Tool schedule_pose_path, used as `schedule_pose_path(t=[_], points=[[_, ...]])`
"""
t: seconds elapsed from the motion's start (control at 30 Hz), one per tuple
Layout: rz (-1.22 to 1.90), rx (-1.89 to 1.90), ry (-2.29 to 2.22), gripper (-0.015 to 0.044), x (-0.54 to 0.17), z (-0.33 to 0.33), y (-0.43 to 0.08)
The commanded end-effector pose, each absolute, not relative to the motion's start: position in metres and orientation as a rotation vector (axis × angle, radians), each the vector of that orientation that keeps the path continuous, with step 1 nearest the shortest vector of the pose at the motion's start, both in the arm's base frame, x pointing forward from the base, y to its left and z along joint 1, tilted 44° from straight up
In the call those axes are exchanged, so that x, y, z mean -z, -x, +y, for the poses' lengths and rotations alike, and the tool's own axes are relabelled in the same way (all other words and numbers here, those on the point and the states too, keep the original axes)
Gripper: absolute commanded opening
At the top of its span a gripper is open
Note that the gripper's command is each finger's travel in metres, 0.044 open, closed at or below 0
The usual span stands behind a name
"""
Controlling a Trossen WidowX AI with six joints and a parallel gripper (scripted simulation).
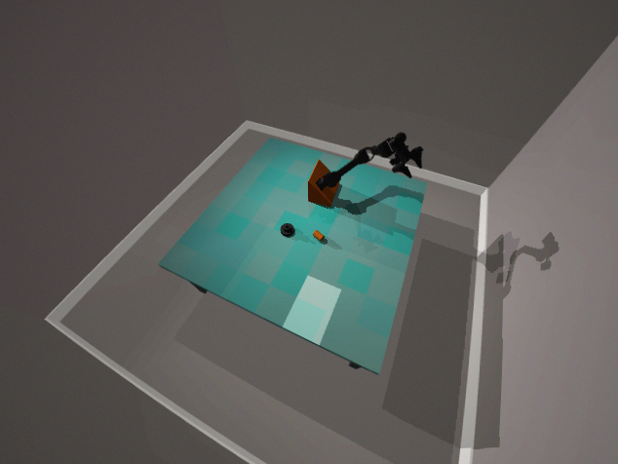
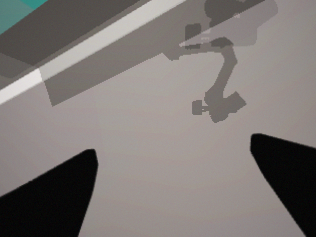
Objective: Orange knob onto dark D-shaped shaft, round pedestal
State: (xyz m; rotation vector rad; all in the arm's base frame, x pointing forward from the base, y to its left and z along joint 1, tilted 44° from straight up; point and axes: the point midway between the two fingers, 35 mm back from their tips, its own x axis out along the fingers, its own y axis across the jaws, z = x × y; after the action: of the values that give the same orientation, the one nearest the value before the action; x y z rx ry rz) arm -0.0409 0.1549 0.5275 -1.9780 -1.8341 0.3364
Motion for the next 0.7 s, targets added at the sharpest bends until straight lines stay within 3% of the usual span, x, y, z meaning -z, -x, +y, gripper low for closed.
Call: schedule_pose_path(t=[0.0,0.3,0.67], points=[[-1.814,-0.355,1.957,0.0426,-0.528,0.155,0.037],[-1.032,-0.961,1.036,0.044,-0.525,0.135,-0.117],[0.001,-1.079,-0.116,0.044,-0.418,0.112,-0.292]])
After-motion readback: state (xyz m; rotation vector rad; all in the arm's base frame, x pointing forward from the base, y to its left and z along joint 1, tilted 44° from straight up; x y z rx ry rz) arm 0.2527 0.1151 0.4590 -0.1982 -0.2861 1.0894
